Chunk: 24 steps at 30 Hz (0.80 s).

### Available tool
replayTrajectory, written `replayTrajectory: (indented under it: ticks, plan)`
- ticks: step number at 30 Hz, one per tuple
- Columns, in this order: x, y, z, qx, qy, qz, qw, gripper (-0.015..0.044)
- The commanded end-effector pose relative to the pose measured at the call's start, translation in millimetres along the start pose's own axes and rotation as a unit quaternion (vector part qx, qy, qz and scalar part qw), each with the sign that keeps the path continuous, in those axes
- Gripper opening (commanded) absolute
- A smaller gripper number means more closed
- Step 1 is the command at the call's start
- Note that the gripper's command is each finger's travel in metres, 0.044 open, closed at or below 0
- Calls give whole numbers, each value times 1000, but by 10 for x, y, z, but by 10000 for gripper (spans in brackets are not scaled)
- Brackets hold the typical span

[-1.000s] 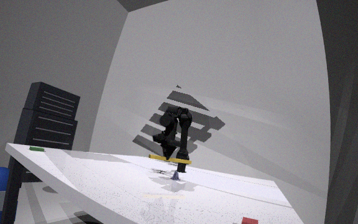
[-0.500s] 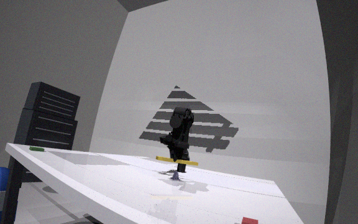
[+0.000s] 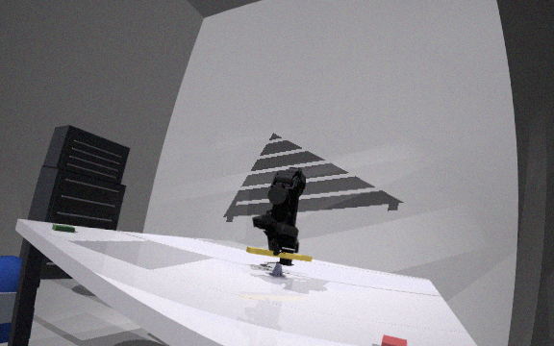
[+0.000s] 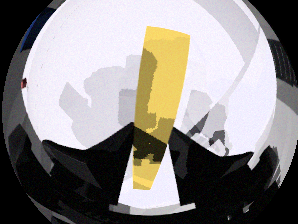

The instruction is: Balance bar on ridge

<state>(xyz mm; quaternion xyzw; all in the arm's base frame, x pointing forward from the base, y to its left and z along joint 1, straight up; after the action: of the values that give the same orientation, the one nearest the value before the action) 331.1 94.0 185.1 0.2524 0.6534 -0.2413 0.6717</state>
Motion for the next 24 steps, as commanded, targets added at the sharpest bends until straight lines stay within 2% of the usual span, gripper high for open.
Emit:
replayTrajectory:
  ticks: [1,24]
  plan:
    - [56,-1,-4,3,1,1,1000,0]
    - [162,-8,-9,3,1,1,1000,0]
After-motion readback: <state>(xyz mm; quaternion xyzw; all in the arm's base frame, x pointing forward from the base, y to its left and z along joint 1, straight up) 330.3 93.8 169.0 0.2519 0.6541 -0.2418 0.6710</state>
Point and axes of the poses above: the point midway between the two fingers, 35 mm back from their tips, its own x axis out along the fingers, its own y axis across the jaws, z = x × y, the point moved 7 cm from there along -x, back along the fingers, and after that the axes turned 2 degrees about x, right-handed, at the moved point
